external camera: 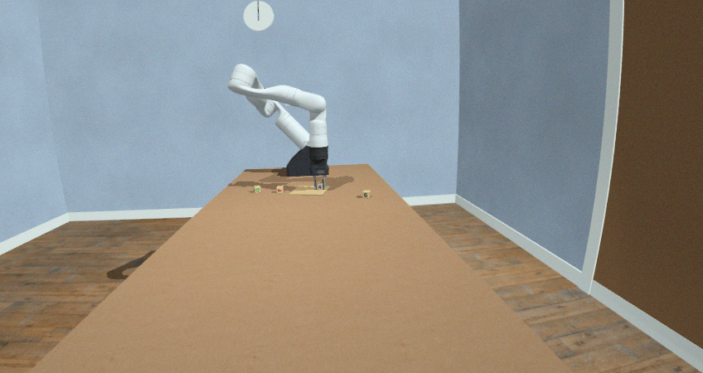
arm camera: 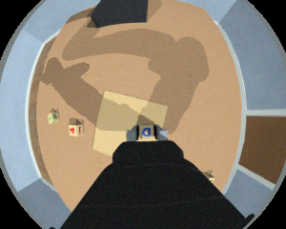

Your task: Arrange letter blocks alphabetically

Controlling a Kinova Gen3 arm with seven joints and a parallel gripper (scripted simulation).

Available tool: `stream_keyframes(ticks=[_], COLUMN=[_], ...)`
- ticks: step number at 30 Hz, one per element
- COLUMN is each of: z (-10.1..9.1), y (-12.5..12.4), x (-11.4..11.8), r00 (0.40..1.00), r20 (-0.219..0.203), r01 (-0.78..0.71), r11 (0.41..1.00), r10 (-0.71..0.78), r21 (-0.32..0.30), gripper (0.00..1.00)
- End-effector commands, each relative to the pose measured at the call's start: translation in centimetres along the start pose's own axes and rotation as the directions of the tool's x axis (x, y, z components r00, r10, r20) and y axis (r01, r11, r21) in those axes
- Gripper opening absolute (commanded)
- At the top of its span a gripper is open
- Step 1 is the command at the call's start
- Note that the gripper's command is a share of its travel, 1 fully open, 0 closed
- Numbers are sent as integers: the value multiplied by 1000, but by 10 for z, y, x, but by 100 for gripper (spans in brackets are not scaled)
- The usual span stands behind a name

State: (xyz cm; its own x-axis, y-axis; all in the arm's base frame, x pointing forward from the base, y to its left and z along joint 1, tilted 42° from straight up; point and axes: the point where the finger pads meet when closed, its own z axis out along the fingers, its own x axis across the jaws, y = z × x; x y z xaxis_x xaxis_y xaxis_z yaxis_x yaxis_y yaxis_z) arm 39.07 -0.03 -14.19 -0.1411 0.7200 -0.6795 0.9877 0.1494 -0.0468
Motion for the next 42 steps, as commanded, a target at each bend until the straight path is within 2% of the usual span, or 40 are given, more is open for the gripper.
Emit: stream_keyframes(ticks=[1, 2, 3, 5, 6, 22, 27, 29, 37, 42], z=[1, 1, 1, 1, 1, -4, -24, -24, -67, -86], y=[3, 3, 3, 3, 3, 2, 3, 3, 2, 5], x=[2, 2, 2, 2, 2, 2, 1, 1, 1, 0], r00=[1000, 1000, 1000, 1000, 1000, 1000, 1000, 1000, 1000, 1000], r20=[-6, -6, -6, -6, -6, -6, -7, -7, -7, -7], r01=[-9, -9, -9, -9, -9, -9, 0, 0, -1, -4], r11=[1000, 1000, 1000, 1000, 1000, 1000, 1000, 1000, 1000, 1000], r10=[9, 9, 9, 9, 9, 9, 0, 0, 1, 4], r21=[-4, -4, -4, -4, -4, -4, -2, -2, -2, -8], gripper=[67, 67, 73, 73, 79, 79, 79, 79, 79, 79])
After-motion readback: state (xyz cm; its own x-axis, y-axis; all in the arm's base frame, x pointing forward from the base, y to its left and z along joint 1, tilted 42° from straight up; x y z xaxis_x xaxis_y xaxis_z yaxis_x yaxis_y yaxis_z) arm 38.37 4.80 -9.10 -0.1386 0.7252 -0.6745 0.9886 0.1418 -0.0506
